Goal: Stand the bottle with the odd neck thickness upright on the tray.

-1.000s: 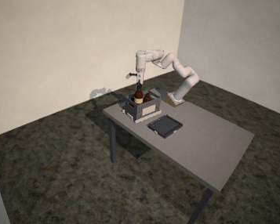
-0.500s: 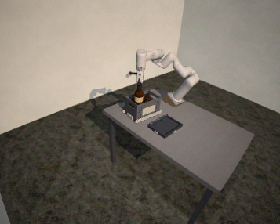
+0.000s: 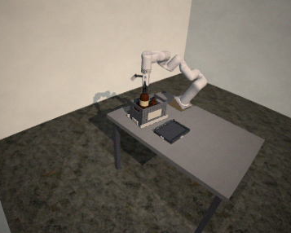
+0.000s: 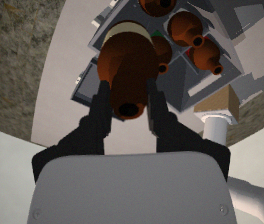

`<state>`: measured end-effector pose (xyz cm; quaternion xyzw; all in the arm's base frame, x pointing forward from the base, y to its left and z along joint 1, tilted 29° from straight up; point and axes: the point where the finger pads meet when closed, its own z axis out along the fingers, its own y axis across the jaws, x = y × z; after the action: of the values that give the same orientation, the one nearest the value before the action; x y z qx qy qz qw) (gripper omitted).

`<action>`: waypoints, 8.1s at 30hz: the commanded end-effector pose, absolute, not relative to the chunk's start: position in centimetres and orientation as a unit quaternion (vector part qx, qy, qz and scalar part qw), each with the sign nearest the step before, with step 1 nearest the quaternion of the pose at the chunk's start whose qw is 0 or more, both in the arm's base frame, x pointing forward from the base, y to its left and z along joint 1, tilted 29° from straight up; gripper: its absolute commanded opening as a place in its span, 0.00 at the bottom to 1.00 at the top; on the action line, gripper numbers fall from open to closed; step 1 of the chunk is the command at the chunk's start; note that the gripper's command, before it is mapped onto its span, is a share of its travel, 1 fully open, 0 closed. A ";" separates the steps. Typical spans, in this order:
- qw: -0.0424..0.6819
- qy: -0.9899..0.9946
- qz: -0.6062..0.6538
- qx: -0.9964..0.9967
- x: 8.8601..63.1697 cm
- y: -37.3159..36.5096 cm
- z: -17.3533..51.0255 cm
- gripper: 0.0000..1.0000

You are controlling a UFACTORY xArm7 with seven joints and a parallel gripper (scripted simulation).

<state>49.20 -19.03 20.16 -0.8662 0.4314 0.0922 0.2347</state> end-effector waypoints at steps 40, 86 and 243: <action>0.235 0.432 0.090 -0.866 49.1 -20.0 22.0 0.00; 0.235 0.432 0.090 -0.866 48.9 -19.6 22.3 0.00; 0.235 0.432 0.090 -0.866 40.1 1.5 33.5 0.00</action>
<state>40.12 1.39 33.25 -0.8664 0.4315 0.0915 0.2340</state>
